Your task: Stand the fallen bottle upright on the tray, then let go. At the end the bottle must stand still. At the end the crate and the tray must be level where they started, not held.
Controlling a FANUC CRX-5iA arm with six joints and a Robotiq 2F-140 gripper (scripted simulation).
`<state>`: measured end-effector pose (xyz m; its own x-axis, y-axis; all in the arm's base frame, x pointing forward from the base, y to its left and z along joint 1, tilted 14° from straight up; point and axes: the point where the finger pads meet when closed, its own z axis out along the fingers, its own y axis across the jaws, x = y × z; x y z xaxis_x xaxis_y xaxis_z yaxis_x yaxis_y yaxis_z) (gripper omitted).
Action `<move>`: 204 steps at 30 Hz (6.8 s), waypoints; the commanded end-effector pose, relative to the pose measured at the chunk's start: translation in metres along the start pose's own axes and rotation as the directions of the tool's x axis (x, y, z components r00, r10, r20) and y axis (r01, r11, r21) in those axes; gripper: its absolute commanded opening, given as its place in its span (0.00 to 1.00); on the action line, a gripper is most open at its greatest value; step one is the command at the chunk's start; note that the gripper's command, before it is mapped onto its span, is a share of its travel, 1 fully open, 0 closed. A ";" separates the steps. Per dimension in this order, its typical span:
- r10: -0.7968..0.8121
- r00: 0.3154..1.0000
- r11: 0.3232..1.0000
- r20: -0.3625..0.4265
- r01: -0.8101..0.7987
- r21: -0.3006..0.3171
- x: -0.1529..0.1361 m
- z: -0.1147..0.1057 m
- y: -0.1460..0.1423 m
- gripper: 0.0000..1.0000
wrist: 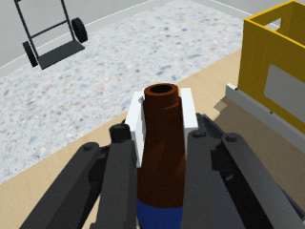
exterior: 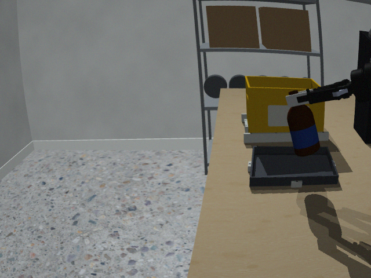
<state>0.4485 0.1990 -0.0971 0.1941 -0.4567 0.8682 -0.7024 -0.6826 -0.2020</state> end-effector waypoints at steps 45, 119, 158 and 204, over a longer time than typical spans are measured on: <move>0.000 1.000 1.000 0.000 0.000 0.000 0.000 0.001 0.001 0.00; 0.000 1.000 1.000 0.000 0.000 0.000 0.006 0.015 0.026 0.00; 0.000 1.000 1.000 0.000 0.000 0.000 -0.007 0.019 0.026 0.00; 0.000 1.000 1.000 0.000 0.000 0.000 -0.049 0.035 0.026 0.00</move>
<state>0.4443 0.1834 -0.1601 0.1940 -0.4566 0.8682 -0.7024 -0.6826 -0.2020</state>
